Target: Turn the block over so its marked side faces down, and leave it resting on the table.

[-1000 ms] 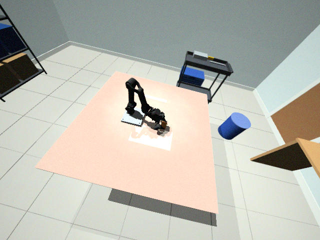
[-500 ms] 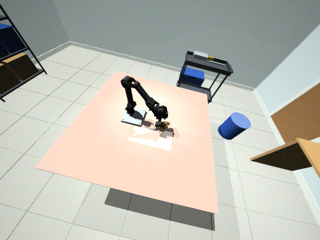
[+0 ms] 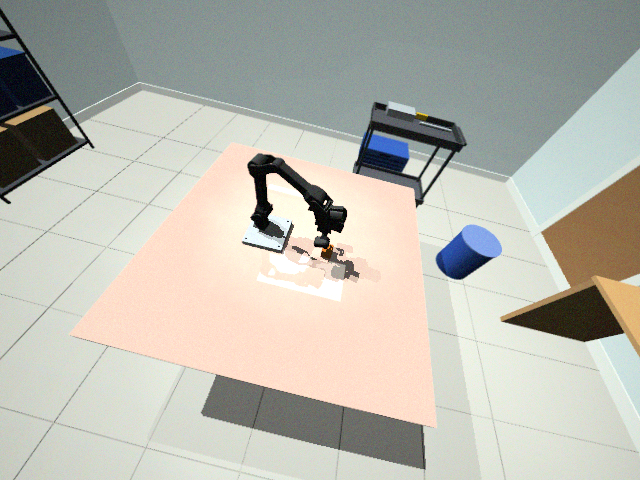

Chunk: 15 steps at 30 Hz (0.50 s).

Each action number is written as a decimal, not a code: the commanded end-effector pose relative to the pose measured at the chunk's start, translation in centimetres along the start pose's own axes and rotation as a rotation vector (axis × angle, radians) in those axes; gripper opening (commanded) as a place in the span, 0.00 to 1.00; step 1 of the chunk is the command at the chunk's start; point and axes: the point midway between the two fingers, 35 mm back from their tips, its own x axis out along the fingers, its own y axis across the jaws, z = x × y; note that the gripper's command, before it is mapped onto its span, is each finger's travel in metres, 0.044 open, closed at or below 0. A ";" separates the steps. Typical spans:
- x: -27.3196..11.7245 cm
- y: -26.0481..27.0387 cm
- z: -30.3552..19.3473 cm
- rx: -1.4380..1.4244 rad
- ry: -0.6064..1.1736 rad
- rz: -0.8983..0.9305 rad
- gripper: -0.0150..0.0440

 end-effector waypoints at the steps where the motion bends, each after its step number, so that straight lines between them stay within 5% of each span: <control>1: -0.3 0.0 1.2 0.013 0.099 -0.002 1.00; 8: -0.9 0.1 2.5 -0.008 0.322 -0.015 1.00; 15: 0.7 0.0 2.1 -0.010 0.343 -0.017 1.00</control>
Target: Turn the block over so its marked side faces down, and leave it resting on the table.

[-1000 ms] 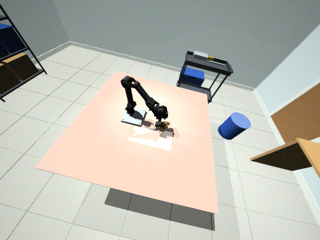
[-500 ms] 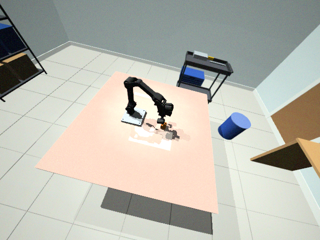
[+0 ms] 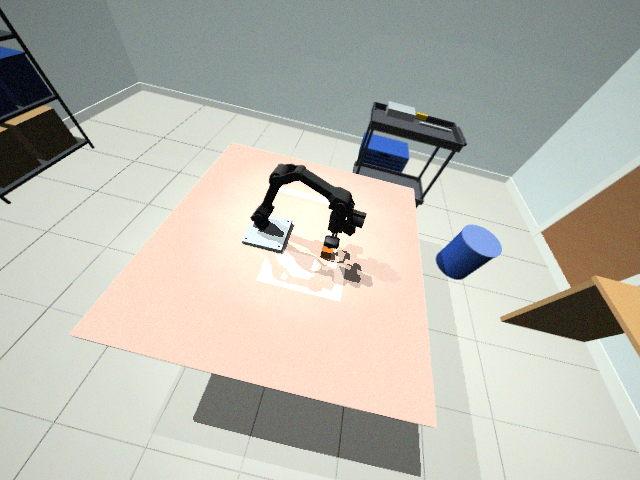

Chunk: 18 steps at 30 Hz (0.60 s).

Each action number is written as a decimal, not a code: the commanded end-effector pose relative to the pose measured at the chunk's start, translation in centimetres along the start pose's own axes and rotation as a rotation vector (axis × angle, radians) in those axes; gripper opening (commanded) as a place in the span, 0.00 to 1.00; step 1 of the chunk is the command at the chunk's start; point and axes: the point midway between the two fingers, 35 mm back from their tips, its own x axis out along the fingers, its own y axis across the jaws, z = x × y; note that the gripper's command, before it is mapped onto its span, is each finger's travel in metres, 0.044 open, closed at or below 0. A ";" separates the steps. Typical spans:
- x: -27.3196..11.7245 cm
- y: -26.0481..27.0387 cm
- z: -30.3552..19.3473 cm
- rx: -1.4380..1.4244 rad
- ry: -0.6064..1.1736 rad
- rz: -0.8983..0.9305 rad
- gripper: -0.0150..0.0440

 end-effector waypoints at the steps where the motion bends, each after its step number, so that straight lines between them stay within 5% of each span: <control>1: 2.1 -0.1 0.0 0.004 0.009 -0.005 1.00; 18: 5.5 -0.1 -0.1 0.004 0.009 -0.005 1.00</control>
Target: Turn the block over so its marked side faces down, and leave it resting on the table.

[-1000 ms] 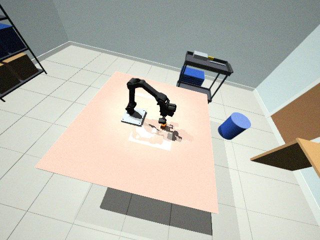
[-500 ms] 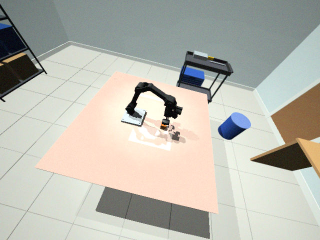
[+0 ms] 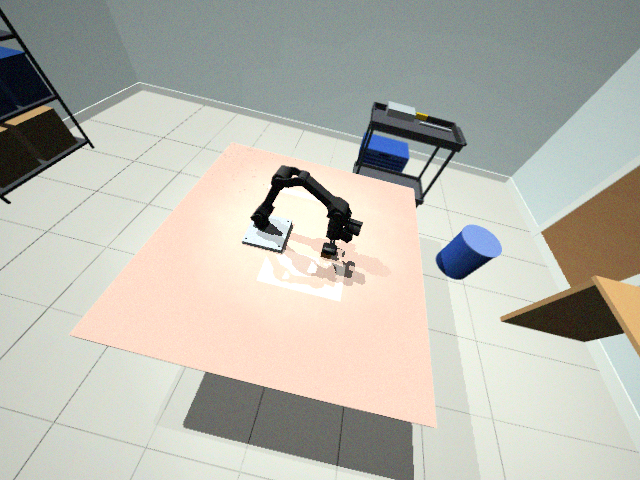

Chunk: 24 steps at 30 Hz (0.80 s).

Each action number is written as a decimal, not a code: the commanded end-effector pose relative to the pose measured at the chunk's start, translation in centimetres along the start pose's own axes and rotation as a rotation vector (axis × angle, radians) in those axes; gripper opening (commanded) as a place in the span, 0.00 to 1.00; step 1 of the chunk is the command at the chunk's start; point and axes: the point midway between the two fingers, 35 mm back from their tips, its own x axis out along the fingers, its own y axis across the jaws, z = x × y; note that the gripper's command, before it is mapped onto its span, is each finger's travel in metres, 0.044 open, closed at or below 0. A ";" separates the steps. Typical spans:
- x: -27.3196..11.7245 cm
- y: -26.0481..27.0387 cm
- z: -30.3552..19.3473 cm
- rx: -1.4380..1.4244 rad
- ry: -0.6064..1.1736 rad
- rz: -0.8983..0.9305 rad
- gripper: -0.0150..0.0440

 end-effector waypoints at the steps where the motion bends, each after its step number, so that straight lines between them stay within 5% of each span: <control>1: 0.7 -0.1 -0.1 0.000 0.002 -0.004 1.00; 18: 3.1 -0.1 -0.1 0.000 0.003 -0.004 1.00; 24: 3.1 -0.1 -0.1 0.000 0.003 -0.004 0.73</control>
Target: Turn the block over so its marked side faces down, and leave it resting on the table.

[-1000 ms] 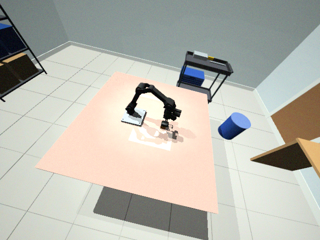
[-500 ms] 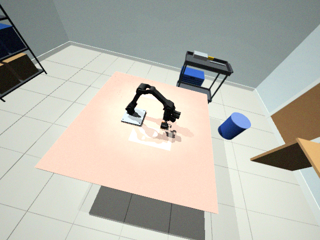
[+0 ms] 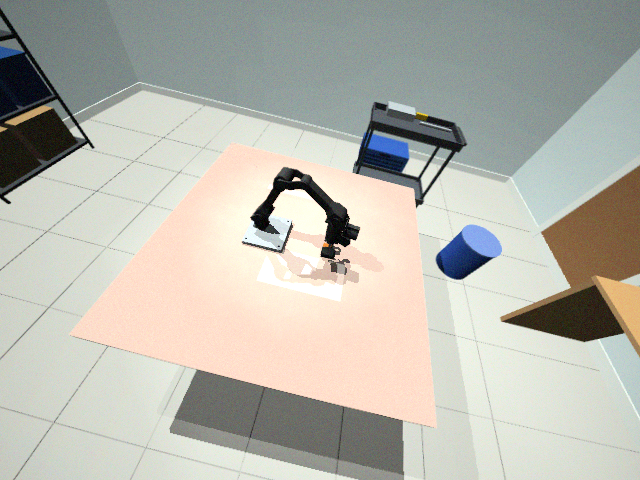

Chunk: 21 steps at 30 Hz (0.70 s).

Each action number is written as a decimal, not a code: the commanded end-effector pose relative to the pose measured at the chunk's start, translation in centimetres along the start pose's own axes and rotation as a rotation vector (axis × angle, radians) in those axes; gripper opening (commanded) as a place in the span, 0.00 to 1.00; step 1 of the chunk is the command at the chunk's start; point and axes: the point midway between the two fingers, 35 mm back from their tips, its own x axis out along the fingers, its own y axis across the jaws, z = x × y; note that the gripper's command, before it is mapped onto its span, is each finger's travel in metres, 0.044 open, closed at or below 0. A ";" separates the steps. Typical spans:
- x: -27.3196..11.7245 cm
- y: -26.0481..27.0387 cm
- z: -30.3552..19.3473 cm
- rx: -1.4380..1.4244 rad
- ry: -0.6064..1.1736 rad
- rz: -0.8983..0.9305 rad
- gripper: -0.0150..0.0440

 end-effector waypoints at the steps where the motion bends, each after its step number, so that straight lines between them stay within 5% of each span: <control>1: 0.1 -0.1 0.0 -0.003 -0.001 -0.003 0.69; 21: 0.1 -0.1 0.0 -0.003 -0.001 -0.003 0.46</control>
